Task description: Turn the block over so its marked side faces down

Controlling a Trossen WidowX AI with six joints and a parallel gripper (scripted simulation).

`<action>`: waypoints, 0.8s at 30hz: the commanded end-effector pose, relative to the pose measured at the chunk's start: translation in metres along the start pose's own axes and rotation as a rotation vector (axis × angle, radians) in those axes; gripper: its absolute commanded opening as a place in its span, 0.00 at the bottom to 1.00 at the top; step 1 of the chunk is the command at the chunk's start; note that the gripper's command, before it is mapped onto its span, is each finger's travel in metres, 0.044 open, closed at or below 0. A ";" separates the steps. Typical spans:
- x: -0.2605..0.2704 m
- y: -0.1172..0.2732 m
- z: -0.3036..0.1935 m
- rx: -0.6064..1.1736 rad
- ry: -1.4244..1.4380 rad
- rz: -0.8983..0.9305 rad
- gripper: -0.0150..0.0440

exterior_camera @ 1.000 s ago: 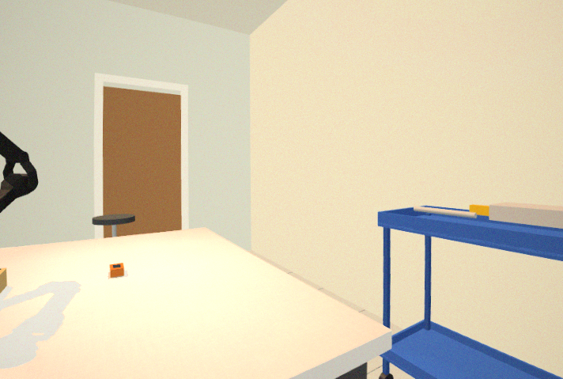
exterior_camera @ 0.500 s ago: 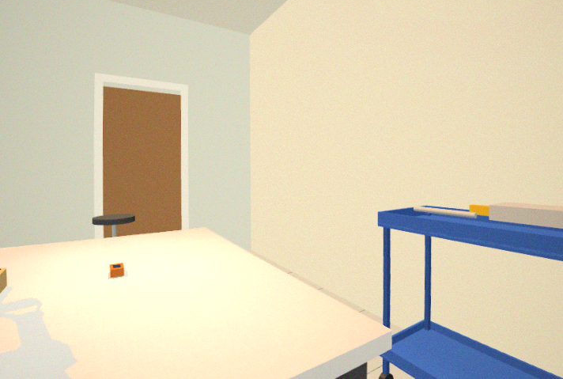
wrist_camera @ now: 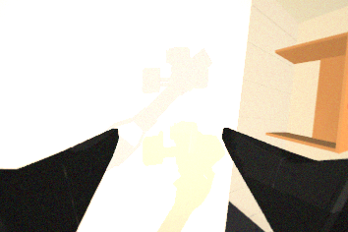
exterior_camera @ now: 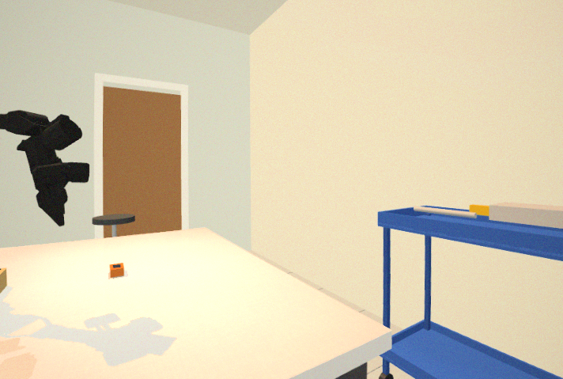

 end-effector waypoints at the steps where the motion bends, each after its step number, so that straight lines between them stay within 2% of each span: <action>1: 0.039 -0.017 0.034 0.011 -0.047 0.110 1.00; 9: 0.143 -0.044 0.080 0.109 -0.111 0.293 1.00; 17: 0.275 -0.057 0.094 0.310 -0.171 0.354 1.00; 24: 0.287 -0.057 0.095 0.327 -0.174 0.353 1.00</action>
Point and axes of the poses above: the point midway between the two fingers, 35 mm back from their tips, its own y axis back along the fingers, its own x axis across the jaws, z = x × y, the point moved 5 cm from there along y, back along the fingers, and after that the axes turned 13 degrees about -y, right-handed, at the moved point
